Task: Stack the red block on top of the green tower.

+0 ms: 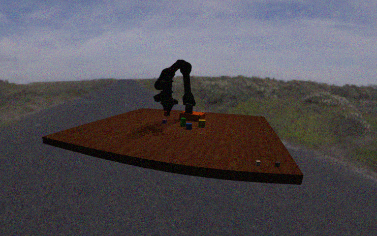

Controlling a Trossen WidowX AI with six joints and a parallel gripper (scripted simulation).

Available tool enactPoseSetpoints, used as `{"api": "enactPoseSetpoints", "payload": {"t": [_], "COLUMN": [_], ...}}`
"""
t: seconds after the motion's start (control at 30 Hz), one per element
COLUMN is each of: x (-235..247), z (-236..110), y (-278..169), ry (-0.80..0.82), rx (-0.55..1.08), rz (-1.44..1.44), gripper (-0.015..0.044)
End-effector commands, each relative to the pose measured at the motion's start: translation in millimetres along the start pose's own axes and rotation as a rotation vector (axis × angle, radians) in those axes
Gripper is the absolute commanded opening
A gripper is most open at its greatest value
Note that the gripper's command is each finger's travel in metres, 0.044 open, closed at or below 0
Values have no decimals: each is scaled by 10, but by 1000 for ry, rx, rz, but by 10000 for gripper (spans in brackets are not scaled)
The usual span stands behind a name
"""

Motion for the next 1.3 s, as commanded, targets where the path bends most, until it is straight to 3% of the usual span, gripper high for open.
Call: {"api": "enactPoseSetpoints", "payload": {"t": [0.0,0.43,1.27], "x": [4,-7,-380], "z": [-228,-352,-339], "y": [0,-32,-1182], "ry": [12,12,9], "rx": [-5,-5,5], "rz": [-4,-4,-4], "gripper": [0,0,0]}}
Point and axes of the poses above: the point midway between the two fingers, 35 mm back from their tips, its own z axis out along the fingers, its own x axis across the jaws, y = z × x, the point moved 8 cm from there along -z, back along the fingers, and after that the axes turned 12 degrees about z, right-handed, at the moved point
